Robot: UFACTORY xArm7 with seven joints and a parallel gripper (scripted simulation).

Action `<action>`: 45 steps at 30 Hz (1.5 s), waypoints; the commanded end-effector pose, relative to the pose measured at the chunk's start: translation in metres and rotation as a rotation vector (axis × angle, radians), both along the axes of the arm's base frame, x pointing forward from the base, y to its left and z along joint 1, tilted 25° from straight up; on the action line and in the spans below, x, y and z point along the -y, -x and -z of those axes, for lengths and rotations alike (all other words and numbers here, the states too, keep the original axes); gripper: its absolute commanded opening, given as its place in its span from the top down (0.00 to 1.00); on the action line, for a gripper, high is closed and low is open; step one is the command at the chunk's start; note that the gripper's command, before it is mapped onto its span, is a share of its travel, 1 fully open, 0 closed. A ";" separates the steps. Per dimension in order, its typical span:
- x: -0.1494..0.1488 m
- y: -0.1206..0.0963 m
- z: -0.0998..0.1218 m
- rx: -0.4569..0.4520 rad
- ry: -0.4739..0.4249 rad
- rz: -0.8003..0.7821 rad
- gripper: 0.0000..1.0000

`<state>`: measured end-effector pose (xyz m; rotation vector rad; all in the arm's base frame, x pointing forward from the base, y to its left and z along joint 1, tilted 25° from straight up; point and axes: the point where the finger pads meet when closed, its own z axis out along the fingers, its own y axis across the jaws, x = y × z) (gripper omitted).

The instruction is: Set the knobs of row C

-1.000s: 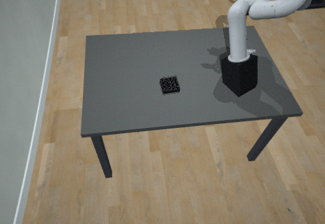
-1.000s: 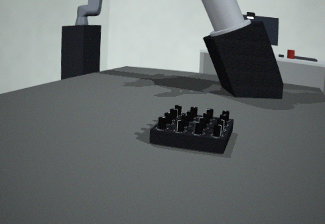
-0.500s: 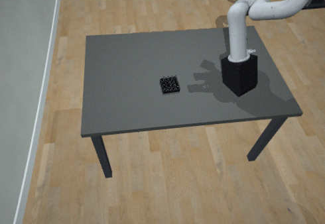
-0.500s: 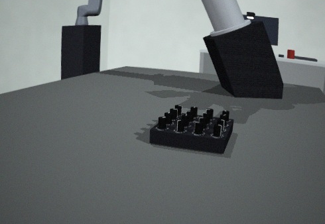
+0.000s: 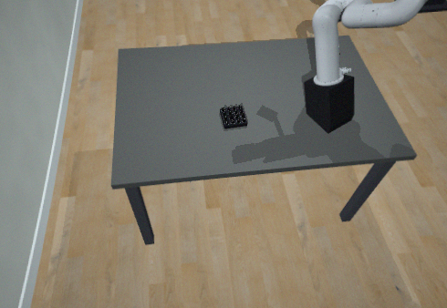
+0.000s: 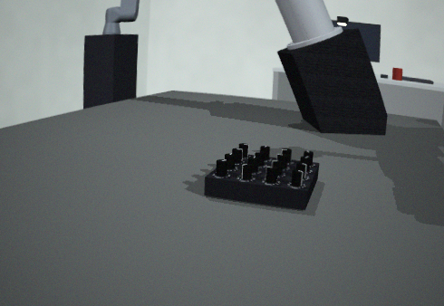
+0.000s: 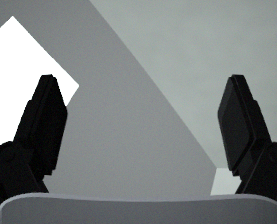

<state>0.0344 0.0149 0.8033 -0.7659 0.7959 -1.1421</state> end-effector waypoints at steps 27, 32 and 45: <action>-0.085 -0.076 0.020 -0.109 0.295 0.096 0.00; -0.085 -0.076 0.020 -0.109 0.295 0.096 0.00; -0.115 -0.109 0.036 -0.158 0.416 0.129 0.00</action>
